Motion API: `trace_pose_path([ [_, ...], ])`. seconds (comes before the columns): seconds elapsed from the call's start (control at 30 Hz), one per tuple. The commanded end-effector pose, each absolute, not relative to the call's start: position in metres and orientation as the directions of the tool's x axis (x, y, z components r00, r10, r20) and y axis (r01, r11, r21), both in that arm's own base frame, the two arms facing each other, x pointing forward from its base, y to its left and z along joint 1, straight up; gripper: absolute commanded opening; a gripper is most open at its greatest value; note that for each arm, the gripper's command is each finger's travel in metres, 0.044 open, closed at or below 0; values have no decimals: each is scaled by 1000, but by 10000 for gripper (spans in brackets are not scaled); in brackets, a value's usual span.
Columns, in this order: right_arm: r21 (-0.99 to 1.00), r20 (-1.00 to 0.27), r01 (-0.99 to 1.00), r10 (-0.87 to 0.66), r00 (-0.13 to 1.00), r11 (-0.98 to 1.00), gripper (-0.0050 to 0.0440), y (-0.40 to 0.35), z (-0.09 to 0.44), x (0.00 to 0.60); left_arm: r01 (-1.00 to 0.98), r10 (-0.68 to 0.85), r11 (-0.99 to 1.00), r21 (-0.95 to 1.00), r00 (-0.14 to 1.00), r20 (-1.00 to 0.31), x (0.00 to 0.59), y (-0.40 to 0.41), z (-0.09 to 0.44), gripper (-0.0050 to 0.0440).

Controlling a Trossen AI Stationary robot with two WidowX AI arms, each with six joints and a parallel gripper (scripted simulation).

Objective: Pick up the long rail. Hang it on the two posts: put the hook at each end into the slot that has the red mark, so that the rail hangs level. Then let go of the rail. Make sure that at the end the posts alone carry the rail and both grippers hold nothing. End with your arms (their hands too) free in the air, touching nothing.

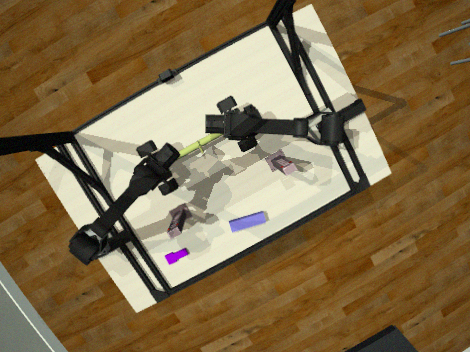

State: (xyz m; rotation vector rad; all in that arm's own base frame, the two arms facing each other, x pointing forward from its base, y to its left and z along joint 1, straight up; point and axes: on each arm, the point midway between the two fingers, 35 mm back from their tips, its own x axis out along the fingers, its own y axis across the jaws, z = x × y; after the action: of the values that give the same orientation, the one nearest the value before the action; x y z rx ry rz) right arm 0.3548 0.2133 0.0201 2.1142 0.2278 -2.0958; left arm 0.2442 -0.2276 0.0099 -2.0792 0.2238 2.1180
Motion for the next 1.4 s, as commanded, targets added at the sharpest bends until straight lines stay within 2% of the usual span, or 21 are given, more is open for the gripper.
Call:
trace_pose_path([
  [0.0,-1,-1000,220,2,1,-975,0,213,23,353,-222,-1,-975,1,-1,-1000,247,-230,18,0],
  [0.47,-3,-1000,226,3,0,-974,0,177,21,376,-217,-3,-976,3,-1,-1000,241,-189,17,0],
  [0.8,0,-1000,226,0,0,-974,0,177,21,377,-216,0,-976,0,0,-1000,241,-188,17,0],
  [1.07,141,-990,222,-137,31,-965,0,179,24,376,-215,137,-966,-141,30,-990,239,-190,19,0],
  [1.37,211,-977,218,-207,45,-953,0,181,24,376,-212,207,-954,-211,43,-977,238,-192,19,0],
])
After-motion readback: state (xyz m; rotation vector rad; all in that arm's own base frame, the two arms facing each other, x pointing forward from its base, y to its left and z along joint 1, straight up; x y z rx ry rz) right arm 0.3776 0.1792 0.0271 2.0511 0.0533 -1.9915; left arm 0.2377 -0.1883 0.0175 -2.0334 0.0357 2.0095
